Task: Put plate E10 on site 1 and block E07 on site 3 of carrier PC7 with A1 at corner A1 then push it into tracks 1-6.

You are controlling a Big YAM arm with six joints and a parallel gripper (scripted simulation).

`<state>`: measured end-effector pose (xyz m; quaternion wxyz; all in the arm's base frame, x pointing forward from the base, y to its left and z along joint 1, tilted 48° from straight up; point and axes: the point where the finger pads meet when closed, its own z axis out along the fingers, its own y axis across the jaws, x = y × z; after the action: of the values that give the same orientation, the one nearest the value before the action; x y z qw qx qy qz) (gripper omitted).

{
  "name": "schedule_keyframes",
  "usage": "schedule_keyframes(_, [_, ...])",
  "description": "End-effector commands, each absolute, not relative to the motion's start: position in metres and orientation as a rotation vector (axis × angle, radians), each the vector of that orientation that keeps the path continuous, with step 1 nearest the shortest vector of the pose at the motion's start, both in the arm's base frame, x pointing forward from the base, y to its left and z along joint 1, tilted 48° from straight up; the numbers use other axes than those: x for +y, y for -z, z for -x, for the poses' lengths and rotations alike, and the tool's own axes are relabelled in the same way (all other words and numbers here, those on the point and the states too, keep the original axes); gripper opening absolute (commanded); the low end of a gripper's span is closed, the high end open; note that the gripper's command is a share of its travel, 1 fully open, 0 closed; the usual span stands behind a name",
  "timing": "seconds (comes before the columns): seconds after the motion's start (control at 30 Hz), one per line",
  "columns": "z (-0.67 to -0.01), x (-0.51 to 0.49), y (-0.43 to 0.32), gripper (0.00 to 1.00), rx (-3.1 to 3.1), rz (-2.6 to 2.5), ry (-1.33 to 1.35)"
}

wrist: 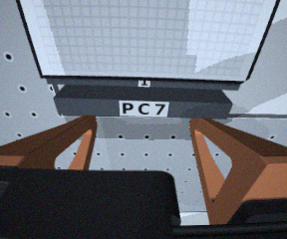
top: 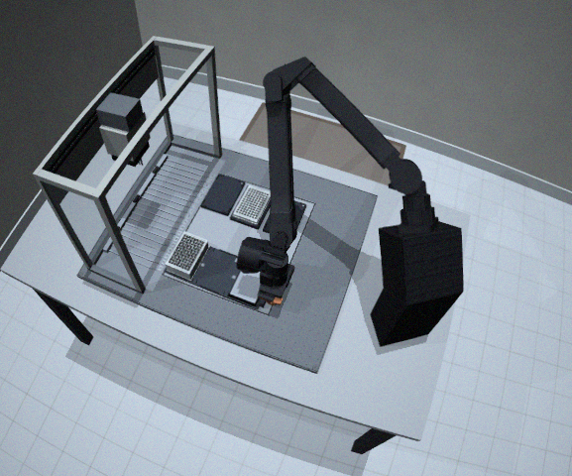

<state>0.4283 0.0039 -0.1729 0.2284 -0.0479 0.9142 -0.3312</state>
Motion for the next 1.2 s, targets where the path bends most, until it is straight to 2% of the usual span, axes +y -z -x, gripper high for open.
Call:
schedule_keyframes(0.0, [-0.443,0.005,0.161,0.8,2.496,0.117,0.897])
schedule_keyframes(1.17, [-0.456,0.01,0.154,0.8,2.488,0.122,0.891])
